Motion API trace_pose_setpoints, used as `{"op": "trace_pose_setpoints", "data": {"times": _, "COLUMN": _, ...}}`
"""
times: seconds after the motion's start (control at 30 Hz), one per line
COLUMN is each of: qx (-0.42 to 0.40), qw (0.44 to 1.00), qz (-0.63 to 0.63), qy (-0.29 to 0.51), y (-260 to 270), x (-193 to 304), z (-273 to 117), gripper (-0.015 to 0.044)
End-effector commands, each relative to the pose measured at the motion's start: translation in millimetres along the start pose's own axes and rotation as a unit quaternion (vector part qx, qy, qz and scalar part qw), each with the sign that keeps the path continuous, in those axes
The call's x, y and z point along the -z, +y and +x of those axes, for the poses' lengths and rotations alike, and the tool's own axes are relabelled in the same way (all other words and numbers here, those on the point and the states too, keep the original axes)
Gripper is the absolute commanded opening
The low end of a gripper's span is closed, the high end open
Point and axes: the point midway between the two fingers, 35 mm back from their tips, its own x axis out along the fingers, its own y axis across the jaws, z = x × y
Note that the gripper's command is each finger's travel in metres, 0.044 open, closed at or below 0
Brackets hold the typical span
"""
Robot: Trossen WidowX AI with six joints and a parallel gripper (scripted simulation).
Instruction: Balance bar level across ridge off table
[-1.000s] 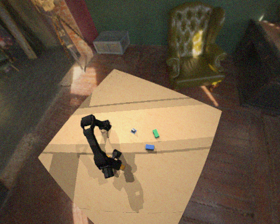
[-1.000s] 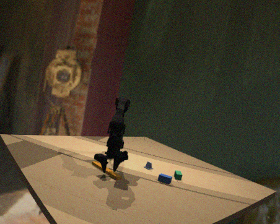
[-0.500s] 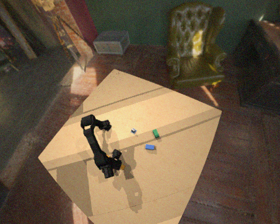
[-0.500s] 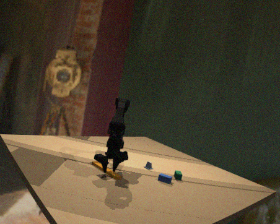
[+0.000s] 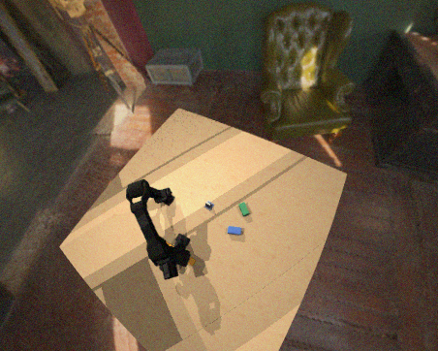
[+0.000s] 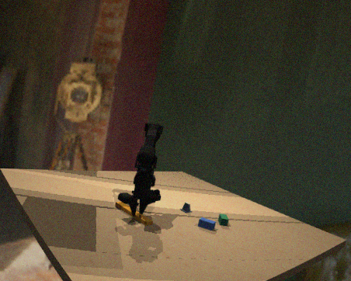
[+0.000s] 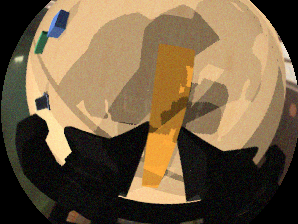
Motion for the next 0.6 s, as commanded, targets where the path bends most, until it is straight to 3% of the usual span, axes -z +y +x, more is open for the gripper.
{"op": "trace_pose_setpoints", "data": {"times": 0.0, "qx": 0.002, "qw": 1.000, "qz": 0.000, "qy": -0.002, "y": -1.7, "x": -1.8, "z": -9.6, "gripper": 0.0000}}
{"op": "trace_pose_setpoints", "data": {"times": 0.57, "qx": 0.003, "qw": 1.000, "qz": -0.001, "qy": -0.001, "y": -3.1, "x": -3.0, "z": -53.1, "gripper": 0.0000}}
